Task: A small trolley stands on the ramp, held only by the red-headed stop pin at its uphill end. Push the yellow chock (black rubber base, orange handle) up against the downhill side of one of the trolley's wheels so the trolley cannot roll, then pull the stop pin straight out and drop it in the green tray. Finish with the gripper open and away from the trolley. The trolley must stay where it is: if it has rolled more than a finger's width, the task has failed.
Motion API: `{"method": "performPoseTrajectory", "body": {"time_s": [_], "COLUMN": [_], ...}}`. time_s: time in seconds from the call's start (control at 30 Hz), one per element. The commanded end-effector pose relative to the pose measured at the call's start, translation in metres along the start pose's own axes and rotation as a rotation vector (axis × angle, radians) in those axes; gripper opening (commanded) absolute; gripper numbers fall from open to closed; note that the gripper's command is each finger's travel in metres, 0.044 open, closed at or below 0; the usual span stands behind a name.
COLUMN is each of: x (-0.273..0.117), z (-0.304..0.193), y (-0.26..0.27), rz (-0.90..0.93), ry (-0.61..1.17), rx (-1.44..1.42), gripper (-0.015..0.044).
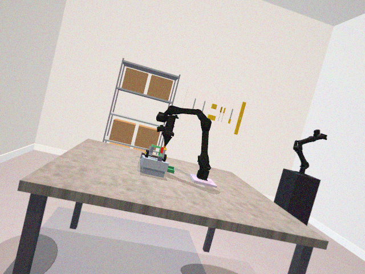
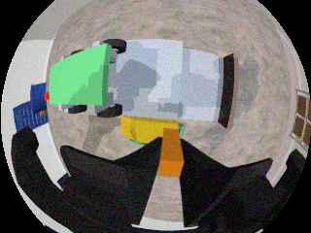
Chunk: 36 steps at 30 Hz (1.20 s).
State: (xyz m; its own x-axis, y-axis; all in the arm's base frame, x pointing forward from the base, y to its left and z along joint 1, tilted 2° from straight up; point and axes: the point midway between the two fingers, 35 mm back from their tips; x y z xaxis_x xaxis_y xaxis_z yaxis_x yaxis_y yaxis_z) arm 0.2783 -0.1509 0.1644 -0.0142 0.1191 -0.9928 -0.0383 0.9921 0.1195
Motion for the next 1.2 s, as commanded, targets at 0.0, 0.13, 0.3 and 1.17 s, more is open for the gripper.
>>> {"method": "performPoseTrajectory", "body": {"time_s": [0.0,0.13,0.3,1.17], "x": [0.002,0.007,0.02,0.065], "z": [0.006,0.005,0.005,0.006], "y": [-0.001,-0.001,-0.001,0.001], "rz": [0.004,0.004,0.004,0.005], "ry": [0.0,0.0,0.0,0.0], "rx": [0.006,0.006,0.006,0.006], "gripper": [0.0,0.0,0.0,0.0]}}
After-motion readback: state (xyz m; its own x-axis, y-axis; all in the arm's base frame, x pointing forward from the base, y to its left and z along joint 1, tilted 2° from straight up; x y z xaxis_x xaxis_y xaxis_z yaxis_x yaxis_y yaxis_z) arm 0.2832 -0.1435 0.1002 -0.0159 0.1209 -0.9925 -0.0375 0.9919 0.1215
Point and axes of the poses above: the point midway between the two fingers, 35 mm back from their tips, its own x axis out along the fingers, its own y axis across the jaws, z = x × y, and after that the axes turned 2 degrees about -x, right-handed
